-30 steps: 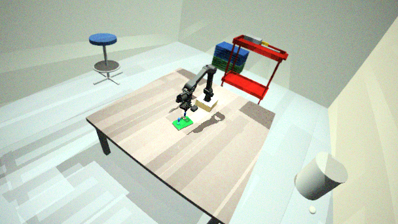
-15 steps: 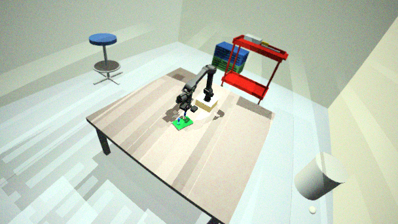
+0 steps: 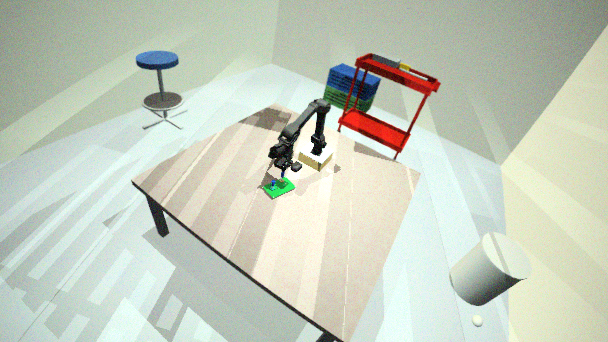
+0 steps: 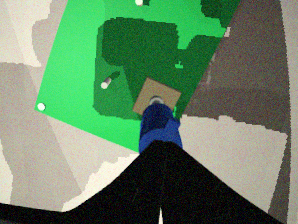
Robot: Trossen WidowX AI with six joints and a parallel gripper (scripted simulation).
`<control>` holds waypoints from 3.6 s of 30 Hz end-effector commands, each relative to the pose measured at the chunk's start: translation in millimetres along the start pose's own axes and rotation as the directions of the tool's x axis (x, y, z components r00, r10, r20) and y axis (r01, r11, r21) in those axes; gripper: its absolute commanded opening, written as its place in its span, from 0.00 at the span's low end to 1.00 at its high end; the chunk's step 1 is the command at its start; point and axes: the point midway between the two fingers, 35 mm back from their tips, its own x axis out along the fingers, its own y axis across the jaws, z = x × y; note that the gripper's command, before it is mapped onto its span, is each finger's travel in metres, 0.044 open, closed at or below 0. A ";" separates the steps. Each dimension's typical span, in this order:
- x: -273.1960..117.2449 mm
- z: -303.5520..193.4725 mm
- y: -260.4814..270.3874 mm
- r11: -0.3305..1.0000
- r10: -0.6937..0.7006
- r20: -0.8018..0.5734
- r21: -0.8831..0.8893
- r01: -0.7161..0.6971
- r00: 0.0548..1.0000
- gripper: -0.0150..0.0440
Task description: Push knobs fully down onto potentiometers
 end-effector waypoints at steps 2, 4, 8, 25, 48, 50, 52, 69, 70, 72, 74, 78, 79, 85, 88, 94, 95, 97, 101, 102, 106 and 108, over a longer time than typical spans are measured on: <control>1.6 0.6 0.5 1.000 0.003 0.002 0.002 -0.003 1.000 0.25; 1.0 0.6 0.5 1.000 0.003 0.002 0.002 -0.003 1.000 0.25; 0.5 0.6 0.5 1.000 0.003 0.002 0.002 -0.003 1.000 0.25; 7.0 0.5 0.5 1.000 0.003 0.002 0.002 -0.003 1.000 0.25; 15.4 0.4 0.5 1.000 0.003 0.002 0.002 -0.003 1.000 0.25; 16.5 0.5 0.5 1.000 0.003 0.002 0.002 -0.003 1.000 0.25; 18.5 0.5 0.5 1.000 0.003 0.002 0.002 -0.003 1.000 0.25; 28.2 0.4 0.6 1.000 0.003 0.002 0.002 -0.003 1.000 0.25; 29.0 0.4 0.6 1.000 0.003 0.002 0.002 -0.003 1.000 0.25; 29.2 0.4 0.6 1.000 0.003 0.002 0.002 -0.003 1.000 0.25; 29.2 0.4 0.6 1.000 0.003 0.002 0.002 -0.003 1.000 0.25; 29.5 0.4 0.6 1.000 0.003 0.002 0.002 -0.003 1.000 0.25; 29.9 0.4 0.6 1.000 0.003 0.002 0.002 -0.003 1.000 0.25; 34.3 0.4 0.6 1.000 0.003 0.002 0.002 -0.003 1.000 0.25; 34.3 0.4 0.6 1.000 0.003 0.002 0.002 -0.003 1.000 0.25; 35.0 0.4 0.6 1.000 0.003 0.002 0.002 -0.003 1.000 0.25; 35.6 0.4 0.6 1.000 0.003 0.002 0.002 -0.003 1.000 0.25; 37.3 0.5 0.6 1.000 0.003 0.002 0.002 -0.003 1.000 0.25; 37.6 0.5 0.6 1.000 0.003 0.002 0.002 -0.003 1.000 0.25; 37.6 0.5 0.6 1.000 0.003 0.002 0.002 -0.003 1.000 0.25; 37.6 0.5 0.6 1.000 0.003 0.002 0.002 -0.003 1.000 0.25; 37.8 0.5 0.6 1.000 0.003 0.002 0.002 -0.003 1.000 0.25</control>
